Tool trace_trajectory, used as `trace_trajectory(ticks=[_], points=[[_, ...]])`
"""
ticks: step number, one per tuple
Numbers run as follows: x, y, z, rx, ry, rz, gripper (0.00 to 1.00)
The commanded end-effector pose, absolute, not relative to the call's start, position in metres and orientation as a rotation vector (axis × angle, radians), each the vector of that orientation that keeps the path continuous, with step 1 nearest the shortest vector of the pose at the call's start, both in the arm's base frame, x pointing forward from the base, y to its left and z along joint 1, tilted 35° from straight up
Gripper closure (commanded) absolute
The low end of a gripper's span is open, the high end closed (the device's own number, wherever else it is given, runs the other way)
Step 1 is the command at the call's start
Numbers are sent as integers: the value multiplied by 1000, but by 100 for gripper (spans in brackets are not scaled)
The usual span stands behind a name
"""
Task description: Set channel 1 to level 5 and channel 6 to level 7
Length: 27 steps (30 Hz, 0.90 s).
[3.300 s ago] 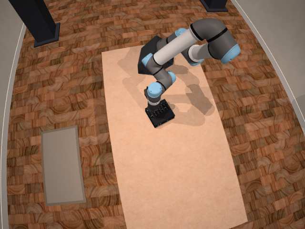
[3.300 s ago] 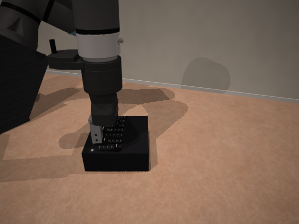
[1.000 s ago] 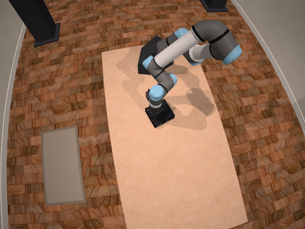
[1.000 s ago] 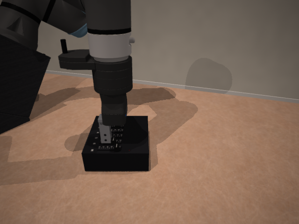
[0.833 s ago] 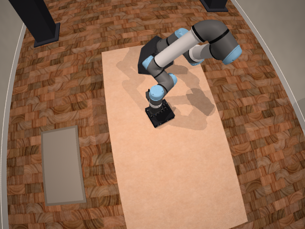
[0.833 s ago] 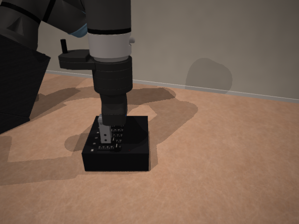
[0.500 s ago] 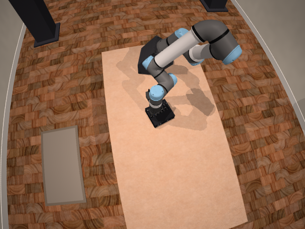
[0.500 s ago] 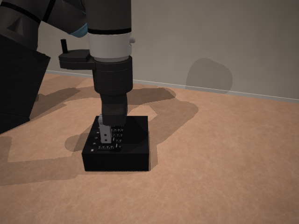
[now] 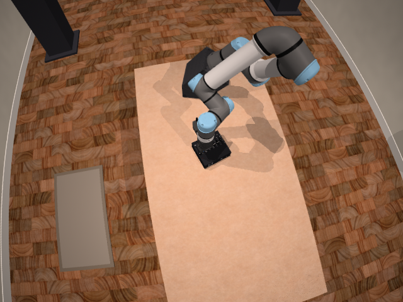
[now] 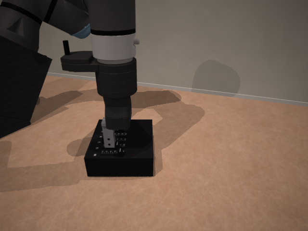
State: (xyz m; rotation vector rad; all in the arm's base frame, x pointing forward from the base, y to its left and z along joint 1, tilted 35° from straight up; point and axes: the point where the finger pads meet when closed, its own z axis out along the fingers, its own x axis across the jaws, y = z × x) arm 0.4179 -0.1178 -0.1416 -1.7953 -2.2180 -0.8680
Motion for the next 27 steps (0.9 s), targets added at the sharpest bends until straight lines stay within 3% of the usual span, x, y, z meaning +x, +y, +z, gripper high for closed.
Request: trace_trajectory(ticks=[1,27], points=[[419,-118,-141,-1797,-2220,-870,100],[413,-120,-142,-1797,-2220,-870,100]])
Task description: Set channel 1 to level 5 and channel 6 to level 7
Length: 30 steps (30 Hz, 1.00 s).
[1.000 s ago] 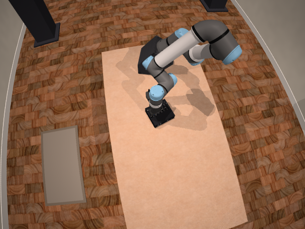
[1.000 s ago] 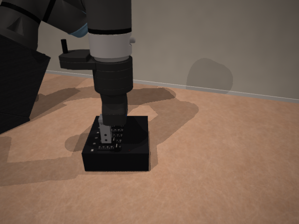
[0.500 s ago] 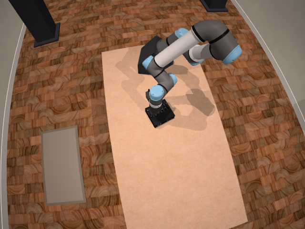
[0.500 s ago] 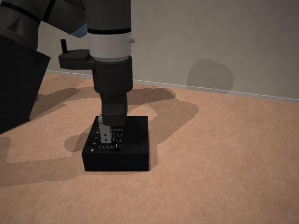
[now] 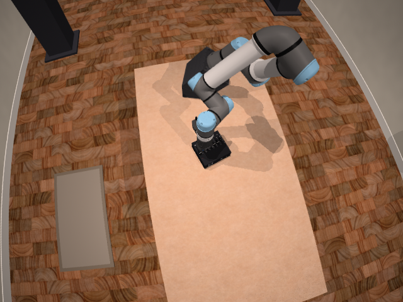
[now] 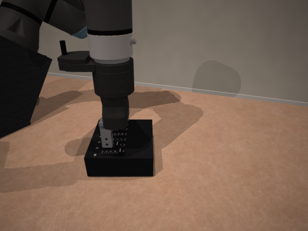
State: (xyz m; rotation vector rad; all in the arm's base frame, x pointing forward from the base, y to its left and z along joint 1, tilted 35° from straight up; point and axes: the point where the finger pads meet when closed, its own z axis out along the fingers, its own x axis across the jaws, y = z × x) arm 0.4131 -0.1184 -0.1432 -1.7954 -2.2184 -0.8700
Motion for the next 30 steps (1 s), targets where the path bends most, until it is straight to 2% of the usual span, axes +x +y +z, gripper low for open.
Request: trace_trajectory(ticks=[1,30], points=[[413,-120,-141,-1797,-2220,-870,100],[404,-140,-110,-1797,-2220,-870,100]])
